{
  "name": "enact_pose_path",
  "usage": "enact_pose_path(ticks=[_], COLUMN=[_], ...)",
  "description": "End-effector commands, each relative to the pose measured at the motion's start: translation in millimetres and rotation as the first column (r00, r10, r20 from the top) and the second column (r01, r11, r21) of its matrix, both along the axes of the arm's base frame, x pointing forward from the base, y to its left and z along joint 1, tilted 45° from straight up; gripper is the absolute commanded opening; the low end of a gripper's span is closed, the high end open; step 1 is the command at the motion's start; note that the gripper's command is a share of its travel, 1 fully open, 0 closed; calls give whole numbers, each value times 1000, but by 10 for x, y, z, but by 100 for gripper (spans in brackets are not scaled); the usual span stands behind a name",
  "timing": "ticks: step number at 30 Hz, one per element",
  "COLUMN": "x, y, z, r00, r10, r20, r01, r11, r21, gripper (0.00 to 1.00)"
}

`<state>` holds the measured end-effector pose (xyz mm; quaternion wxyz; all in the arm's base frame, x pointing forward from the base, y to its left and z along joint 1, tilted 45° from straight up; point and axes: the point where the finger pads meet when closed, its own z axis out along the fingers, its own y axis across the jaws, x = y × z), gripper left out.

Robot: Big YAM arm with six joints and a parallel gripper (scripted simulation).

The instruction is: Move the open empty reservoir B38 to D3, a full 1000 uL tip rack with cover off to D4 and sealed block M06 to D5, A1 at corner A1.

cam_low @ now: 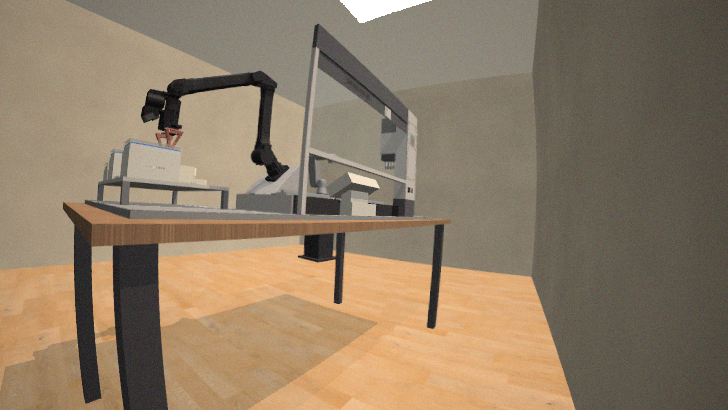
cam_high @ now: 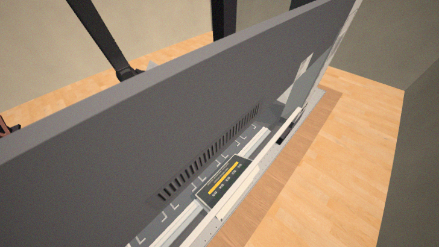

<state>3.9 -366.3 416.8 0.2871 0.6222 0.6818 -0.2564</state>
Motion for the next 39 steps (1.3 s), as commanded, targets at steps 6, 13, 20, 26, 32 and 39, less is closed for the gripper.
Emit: enact_pose_path(ticks=[6,13,20,26,32,39], x=[17,102,343,639,965,1126], y=[16,19,98,111,62,134], z=[239,290,197,287,317,335], r00=[1000,1000,1000,1000,1000,1000], r10=[14,19,16,17,18,18], r20=[-9,-6,4,14,17,21], r01=[-14,-20,-16,-16,-17,-17], r11=[998,997,998,997,998,998], r21=[-54,-73,-61,-74,-58,-57], gripper=[100,100,100,100,100,100])
